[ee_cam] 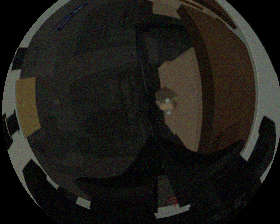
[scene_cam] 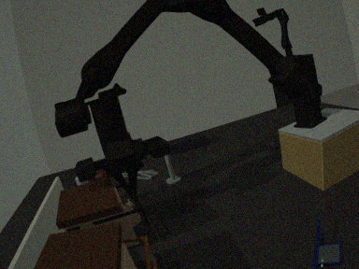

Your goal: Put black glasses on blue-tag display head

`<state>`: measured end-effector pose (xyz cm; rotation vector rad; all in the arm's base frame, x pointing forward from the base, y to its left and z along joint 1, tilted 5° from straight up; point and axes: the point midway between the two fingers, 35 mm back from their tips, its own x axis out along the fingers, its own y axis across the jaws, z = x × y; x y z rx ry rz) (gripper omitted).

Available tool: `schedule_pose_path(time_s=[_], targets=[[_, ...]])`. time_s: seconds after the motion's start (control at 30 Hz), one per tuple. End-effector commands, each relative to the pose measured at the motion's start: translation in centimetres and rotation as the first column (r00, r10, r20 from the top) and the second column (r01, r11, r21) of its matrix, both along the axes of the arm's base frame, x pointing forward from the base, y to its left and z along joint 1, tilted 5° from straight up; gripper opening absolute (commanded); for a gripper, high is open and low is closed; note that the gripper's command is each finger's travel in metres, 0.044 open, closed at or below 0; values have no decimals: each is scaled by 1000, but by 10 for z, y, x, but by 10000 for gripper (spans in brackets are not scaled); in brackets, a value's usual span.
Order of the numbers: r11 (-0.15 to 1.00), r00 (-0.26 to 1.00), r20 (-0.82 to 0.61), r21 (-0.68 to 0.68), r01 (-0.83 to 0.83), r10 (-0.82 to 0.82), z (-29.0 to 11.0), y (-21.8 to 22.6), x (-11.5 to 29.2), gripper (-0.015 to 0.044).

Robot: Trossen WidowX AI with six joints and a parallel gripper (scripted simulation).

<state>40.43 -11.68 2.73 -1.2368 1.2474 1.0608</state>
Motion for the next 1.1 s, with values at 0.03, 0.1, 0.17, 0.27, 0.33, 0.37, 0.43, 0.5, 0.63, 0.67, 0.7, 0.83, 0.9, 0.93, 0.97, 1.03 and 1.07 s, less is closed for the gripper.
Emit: schedule_pose_path(time_s=[0.03, 0.1, 0.17, 0.27, 0.33, 0.37, 0.43, 0.5, 0.63, 0.67, 0.7, 0.83, 0.9, 0.93, 0.97, 1.03, 1.07], targets=[[1000, 1000, -1, -3, 4, -4, -3, -1, 0, 0], [1000, 1000, -1, -3, 4, -4, -4, -1, 0, 0], [1000, 1000, -1, 0, 0, 0, -2, 0, 0, 53], [1000, 1000, -1, 0, 0, 0, -2, 0, 0, 107], [1000, 1000, -1, 0, 0, 0, -2, 0, 0, 107], [1000, 1000, -1, 0, 0, 0, -2, 0, 0, 107], [1000, 1000, -1, 0, 0, 0, -2, 0, 0, 107], [1000, 1000, -1, 0, 0, 0, -2, 0, 0, 107], [1000, 1000, 1, -2, 2, -2, 19, 0, -2, 107], [1000, 1000, 1, -3, 3, -3, 26, 0, -3, 107], [1000, 1000, 2, -3, 3, -3, 29, 0, -3, 107], [1000, 1000, 2, -3, 3, -3, 29, 0, -3, 107], [1000, 1000, 1, -3, 3, -3, 30, 1, -8, 107], [1000, 1000, 1, -3, 3, -3, 30, 1, -11, 107], [1000, 1000, 1, -3, 3, -3, 31, 1, -16, 107], [1000, 1000, 0, -3, 3, -3, 32, 2, -27, 107], [1000, 1000, -1, -3, 3, -3, 33, 3, -34, 107]])
